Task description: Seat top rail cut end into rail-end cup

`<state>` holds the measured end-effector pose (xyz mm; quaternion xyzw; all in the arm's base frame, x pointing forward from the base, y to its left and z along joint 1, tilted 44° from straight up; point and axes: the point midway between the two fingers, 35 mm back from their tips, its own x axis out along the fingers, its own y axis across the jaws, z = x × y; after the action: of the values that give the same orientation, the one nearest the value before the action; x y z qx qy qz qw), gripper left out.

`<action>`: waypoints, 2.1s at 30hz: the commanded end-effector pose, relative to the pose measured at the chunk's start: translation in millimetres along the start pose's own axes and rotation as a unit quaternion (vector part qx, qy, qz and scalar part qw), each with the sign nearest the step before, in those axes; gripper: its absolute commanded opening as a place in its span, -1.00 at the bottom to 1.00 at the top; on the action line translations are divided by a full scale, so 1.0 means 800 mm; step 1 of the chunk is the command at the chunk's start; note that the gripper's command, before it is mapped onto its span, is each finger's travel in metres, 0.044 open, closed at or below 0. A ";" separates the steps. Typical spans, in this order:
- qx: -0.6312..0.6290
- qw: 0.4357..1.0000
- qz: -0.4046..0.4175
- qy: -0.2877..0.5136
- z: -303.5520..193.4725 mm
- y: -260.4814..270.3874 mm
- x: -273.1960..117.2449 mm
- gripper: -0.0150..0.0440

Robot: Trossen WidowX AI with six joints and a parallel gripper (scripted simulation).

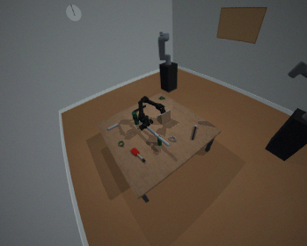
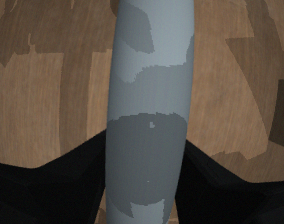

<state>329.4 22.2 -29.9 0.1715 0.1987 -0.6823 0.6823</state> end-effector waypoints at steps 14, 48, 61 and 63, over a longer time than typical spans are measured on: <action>0.001 1.000 0.003 0.000 0.014 0.002 -0.002 -0.49; -0.001 1.000 0.000 -0.001 0.026 0.000 0.006 -0.49; 0.001 1.000 -0.003 0.005 0.020 -0.001 0.007 -0.49; 0.002 1.000 -0.004 0.006 0.018 -0.002 0.007 -0.49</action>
<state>328.3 9.7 -20.9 0.1756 0.2030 -0.6847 0.6776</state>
